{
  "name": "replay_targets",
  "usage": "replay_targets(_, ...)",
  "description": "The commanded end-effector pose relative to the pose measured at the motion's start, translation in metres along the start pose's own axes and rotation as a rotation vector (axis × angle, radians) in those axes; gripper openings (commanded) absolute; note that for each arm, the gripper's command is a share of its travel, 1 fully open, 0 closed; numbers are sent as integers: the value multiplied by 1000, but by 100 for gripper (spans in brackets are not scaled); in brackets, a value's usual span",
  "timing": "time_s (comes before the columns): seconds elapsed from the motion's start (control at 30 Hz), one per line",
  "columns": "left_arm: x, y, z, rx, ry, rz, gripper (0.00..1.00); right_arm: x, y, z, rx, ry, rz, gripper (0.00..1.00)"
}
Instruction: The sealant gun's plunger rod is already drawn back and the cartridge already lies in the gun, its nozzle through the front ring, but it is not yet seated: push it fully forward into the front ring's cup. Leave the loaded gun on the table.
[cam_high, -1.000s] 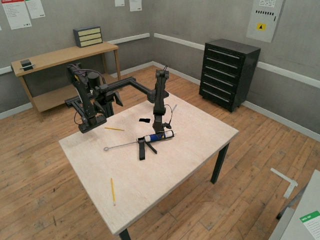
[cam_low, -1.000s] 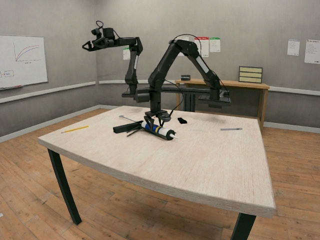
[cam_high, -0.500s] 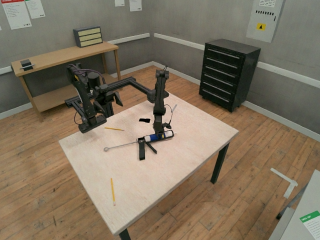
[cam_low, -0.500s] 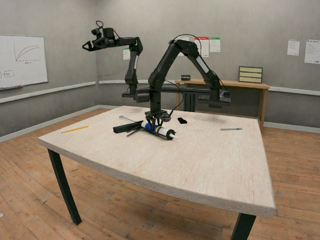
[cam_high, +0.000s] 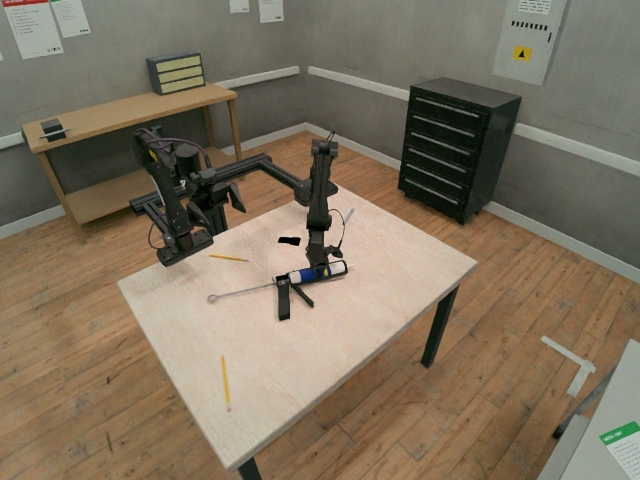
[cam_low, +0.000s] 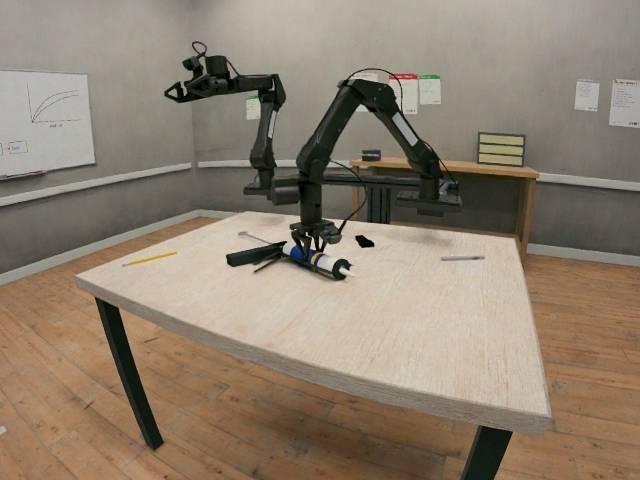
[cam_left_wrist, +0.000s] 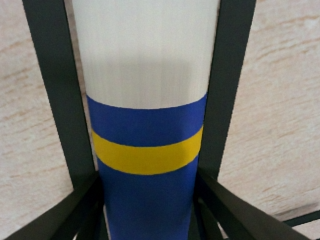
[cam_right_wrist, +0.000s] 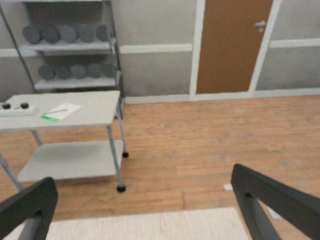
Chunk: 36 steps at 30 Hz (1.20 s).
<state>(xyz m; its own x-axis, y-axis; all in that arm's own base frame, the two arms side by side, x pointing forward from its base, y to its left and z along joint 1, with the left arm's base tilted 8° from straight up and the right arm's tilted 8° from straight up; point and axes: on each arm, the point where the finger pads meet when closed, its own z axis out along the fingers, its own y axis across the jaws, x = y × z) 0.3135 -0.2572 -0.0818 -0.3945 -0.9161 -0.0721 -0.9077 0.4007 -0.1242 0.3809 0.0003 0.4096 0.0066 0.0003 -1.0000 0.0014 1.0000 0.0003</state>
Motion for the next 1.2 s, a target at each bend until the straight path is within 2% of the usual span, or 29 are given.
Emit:
replay_targets(0.0, -3, 5, 14, -8, -21, -4, 0, -32, 2, -10, -3, -83, 1, 100)
replay_targets(0.17, -4, 10, 15, -28, 8, -4, 0, -32, 2, -10, -3, -83, 1, 100)
replay_targets(0.33, -1, -5, -7, 26, 48, -7, 0, -32, 2, -10, -3, -83, 1, 100)
replay_targets(0.6, -4, 3, -13, -4, 74, -4, 0, -32, 2, -10, -3, -83, 1, 100)
replay_targets(0.73, -5, 3, -15, -4, 83, -5, 0, -32, 2, -10, -3, -83, 1, 100)
replay_targets(0.8, -3, -7, -23, 24, 99, -7, 0, -32, 2, -10, -3, -83, 1, 100)
replay_targets(0.87, -5, 2, -18, -1, 100, -5, 0, -32, 2, -10, -3, -83, 1, 100)
replay_targets(1.17, -4, -3, -28, 15, 145, -4, 0, -32, 2, -10, -3, -83, 1, 100)
